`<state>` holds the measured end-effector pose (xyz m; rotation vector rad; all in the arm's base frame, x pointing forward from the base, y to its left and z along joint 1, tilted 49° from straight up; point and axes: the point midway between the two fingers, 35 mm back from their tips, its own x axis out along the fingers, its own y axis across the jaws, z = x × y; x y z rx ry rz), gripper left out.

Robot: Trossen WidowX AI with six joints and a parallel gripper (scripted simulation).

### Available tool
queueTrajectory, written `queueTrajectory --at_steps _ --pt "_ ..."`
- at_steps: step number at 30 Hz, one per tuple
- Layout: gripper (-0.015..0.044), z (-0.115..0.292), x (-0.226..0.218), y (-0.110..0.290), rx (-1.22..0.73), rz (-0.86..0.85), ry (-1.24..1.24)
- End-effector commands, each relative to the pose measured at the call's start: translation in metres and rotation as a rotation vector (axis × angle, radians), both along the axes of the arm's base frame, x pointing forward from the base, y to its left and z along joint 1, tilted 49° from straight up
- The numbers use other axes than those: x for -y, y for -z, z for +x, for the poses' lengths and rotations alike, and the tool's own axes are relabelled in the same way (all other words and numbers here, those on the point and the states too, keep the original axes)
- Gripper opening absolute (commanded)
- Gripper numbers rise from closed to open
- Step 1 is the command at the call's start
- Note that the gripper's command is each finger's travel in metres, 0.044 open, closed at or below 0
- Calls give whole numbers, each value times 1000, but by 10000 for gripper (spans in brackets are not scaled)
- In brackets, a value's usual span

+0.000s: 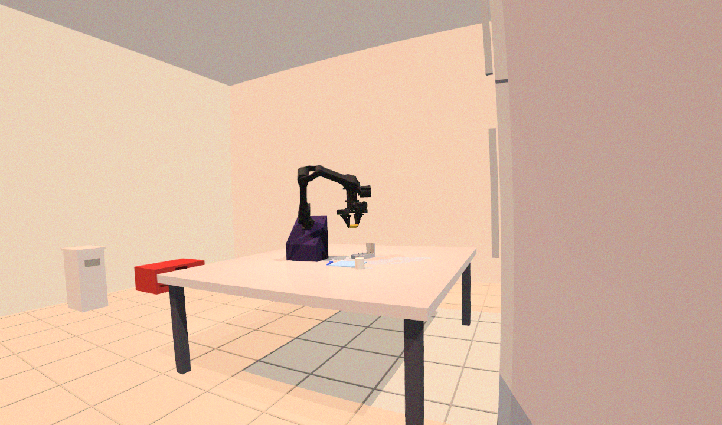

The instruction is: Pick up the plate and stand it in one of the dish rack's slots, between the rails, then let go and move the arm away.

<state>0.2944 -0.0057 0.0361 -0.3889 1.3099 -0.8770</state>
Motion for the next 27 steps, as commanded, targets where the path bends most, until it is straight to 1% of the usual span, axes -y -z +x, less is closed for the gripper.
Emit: queueTrajectory --at_steps 1,11,27 --pt "0 -28 -24 32 100 -8 98" --pt "0 -33 -27 38 101 -3 112" --pt "0 -46 -3 75 -211 234 31"
